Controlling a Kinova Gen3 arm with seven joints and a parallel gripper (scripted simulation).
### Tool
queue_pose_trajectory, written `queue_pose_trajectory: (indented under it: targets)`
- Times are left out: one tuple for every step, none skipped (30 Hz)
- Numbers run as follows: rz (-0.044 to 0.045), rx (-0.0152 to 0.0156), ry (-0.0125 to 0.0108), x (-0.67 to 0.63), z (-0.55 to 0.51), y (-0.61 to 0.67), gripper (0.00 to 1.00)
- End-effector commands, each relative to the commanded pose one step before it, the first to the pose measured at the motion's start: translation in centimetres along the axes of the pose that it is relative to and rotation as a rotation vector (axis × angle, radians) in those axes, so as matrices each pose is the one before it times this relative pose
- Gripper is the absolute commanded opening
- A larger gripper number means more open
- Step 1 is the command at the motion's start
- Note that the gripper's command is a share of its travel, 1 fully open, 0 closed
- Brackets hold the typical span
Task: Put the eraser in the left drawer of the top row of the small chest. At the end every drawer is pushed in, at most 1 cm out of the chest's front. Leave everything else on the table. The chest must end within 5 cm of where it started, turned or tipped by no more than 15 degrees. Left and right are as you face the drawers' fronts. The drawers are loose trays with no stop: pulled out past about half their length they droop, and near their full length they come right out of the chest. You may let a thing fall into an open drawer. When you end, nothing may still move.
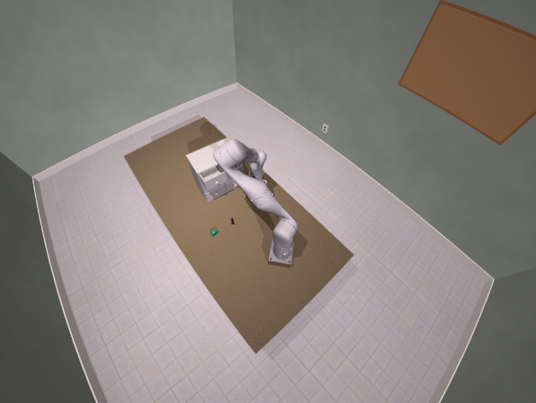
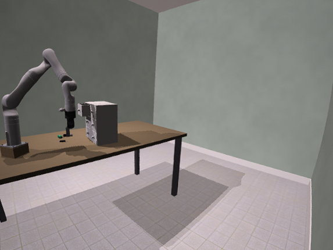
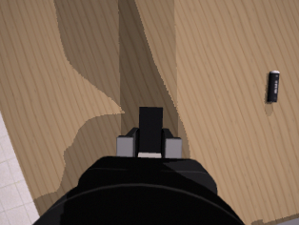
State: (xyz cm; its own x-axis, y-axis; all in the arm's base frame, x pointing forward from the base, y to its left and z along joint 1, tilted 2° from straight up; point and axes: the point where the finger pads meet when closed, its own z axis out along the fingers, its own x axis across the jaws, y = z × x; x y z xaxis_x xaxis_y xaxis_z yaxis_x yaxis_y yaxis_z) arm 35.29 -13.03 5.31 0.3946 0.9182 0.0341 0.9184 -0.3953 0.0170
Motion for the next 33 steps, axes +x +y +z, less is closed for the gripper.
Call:
queue_pose_trajectory:
  targets:
    - [-0.00281, -0.0038, 0.00223, 0.151, -0.14, 0.103, 0.45]
    - [0.0, 0.0, 0.0, 0.0, 0.0, 0.0, 0.45]
    - [-0.00043, 0.0, 0.0, 0.025, 0.0, 0.004, 0.45]
    - [-0.00271, 0.00002, -0.00001, 0.161, 0.001, 0.027, 0.45]
    - [-0.00653, 0.00005, -0.00003, 0.387, 0.002, 0.064, 0.45]
    - [-0.01114, 0.00008, -0.00005, 0.664, 0.004, 0.104, 0.45]
    - [-0.01593, 0.0001, -0.00007, 0.955, 0.005, 0.139, 0.45]
    - [-0.02038, 0.0001, -0.00008, 1.232, 0.006, 0.161, 0.45]
    - [0.0, 0.0, 0.0, 0.0, 0.0, 0.0, 0.45]
    - [-0.02406, 0.00009, -0.00008, 1.468, 0.005, 0.168, 0.45]
    - [0.0, 0.0, 0.0, 0.0, 0.0, 0.0, 0.45]
    - [0.0, 0.0, 0.0, 0.0, 0.0, 0.0, 0.45]
    - [-0.02668, 0.00006, -0.00007, 1.645, 0.004, 0.16, 0.45]
    - [0.0, 0.0, 0.0, 0.0, 0.0, 0.0, 0.45]
    - [-0.02802, 0.00001, -0.00005, 1.746, 0.002, 0.138, 0.45]
    - [0.0, 0.0, 0.0, 0.0, 0.0, 0.0, 0.45]
    - [0.0, 0.0, 0.0, 0.0, 0.0, 0.0, 0.45]
    - [-0.02799, -0.00004, -0.00003, 1.763, 0.0, 0.108, 0.45]
    - [0.0, 0.0, 0.0, 0.0, 0.0, 0.0, 0.45]
    - [-0.0266, -0.00009, 0.0, 1.692, -0.002, 0.075, 0.45]
    - [0.0, 0.0, 0.0, 0.0, 0.0, 0.0, 0.45]
    - [0.0, 0.0, 0.0, 0.0, 0.0, 0.0, 0.45]
    - [-0.02394, -0.00012, 0.00002, 1.537, -0.004, 0.046, 0.45]
    - [0.0, 0.0, 0.0, 0.0, 0.0, 0.0, 0.45]
    - [-0.02024, -0.00013, 0.00003, 1.309, -0.005, 0.023, 0.45]
    - [0.0, 0.0, 0.0, 0.0, 0.0, 0.0, 0.45]
    - [-0.0158, -0.00012, 0.00004, 1.028, -0.005, 0.009, 0.45]
    - [0.0, 0.0, 0.0, 0.0, 0.0, 0.0, 0.45]
    - [0.0, 0.0, 0.0, 0.0, 0.0, 0.0, 0.45]
    - [-0.01104, -0.0001, 0.00003, 0.721, -0.004, 0.002, 0.45]
    - [-0.00646, -0.00006, 0.00002, 0.424, -0.002, 0.0, 0.45]
    - [-0.00269, -0.00003, 0.00001, 0.176, -0.001, 0.0, 0.45]
    - [-0.00042, 0.0, 0.0, 0.028, 0.0, 0.0, 0.45]
